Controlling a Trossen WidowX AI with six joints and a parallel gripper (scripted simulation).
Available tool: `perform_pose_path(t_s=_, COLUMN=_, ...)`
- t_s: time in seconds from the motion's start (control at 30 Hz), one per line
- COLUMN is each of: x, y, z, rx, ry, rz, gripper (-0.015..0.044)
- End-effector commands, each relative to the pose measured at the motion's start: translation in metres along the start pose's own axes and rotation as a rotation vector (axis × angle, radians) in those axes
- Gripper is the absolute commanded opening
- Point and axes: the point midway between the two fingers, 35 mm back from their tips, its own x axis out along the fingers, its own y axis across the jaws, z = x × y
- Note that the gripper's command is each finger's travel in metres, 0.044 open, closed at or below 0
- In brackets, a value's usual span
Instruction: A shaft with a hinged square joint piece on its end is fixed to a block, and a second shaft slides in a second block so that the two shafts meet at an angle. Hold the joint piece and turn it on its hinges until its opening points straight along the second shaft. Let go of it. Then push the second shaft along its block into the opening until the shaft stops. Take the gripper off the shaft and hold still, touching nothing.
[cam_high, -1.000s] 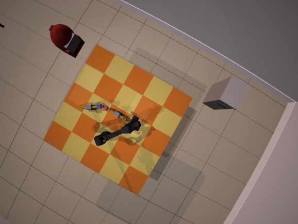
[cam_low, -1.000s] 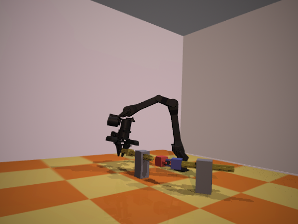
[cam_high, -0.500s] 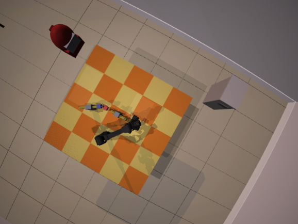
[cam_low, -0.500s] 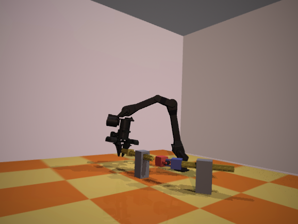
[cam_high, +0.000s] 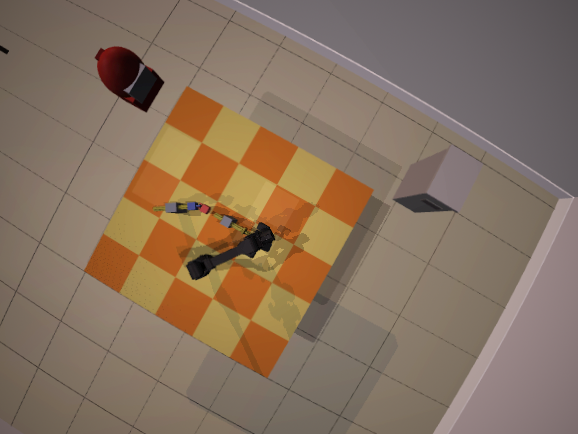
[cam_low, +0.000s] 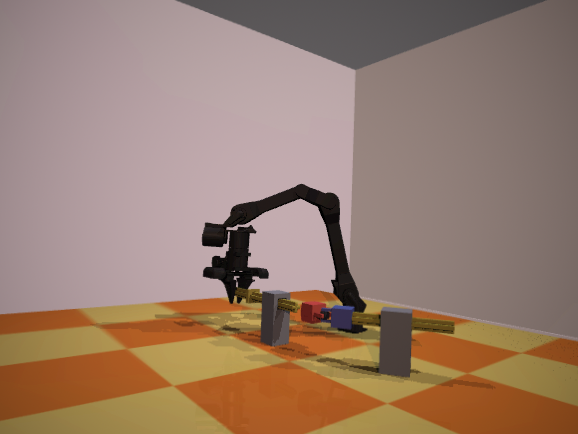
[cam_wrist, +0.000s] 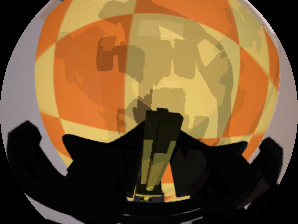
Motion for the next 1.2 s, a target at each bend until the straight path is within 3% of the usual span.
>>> perform_pose_path(t_s=0.0, x=0.000, y=0.000, z=0.001, rx=0.003, ry=-0.005, rz=-0.027, gripper=0.0067)
perform_pose_path(t_s=0.33, x=0.000, y=0.000, z=0.000, rx=0.000, ry=0.000, rz=-0.017, gripper=0.0000)
perform_pose_path(t_s=1.17, x=0.000, y=0.000, z=-0.032, rx=0.003, ry=-0.002, rz=-0.036, gripper=0.0000)
